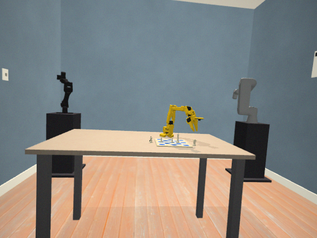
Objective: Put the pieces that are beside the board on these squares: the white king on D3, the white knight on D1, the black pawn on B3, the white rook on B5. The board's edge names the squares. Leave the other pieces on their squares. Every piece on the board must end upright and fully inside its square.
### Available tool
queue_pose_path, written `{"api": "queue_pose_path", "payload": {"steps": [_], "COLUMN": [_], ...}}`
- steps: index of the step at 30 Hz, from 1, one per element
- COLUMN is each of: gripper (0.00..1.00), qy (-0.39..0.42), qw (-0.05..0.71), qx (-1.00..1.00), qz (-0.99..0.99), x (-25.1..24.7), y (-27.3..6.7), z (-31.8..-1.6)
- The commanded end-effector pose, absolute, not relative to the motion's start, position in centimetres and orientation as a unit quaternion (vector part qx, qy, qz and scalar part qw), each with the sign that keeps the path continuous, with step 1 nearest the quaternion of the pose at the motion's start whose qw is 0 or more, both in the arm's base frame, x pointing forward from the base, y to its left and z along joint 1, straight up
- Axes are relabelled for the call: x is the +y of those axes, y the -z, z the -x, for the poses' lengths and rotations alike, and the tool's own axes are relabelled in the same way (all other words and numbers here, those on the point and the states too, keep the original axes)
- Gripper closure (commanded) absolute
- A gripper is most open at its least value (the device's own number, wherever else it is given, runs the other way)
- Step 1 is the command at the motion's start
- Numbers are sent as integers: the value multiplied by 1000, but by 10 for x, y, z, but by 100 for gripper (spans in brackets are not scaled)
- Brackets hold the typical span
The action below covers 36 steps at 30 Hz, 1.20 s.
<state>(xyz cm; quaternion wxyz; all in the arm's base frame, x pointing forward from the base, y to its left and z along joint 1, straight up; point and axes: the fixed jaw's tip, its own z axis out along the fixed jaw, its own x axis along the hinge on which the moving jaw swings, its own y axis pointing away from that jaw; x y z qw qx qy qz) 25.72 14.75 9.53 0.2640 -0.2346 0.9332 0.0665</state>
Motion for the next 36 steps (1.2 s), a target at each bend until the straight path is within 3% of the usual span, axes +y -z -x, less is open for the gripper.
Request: {"api": "queue_pose_path", "payload": {"steps": [1, 14, 36], "gripper": [87, 87, 87], "qy": [-69, -69, -69], "qw": [265, 265, 265], "qx": [932, 932, 932], "qz": [237, 237, 237], "x": [149, 149, 150], "y": [-98, -90, -36], "z": [-255, -255, -256]}}
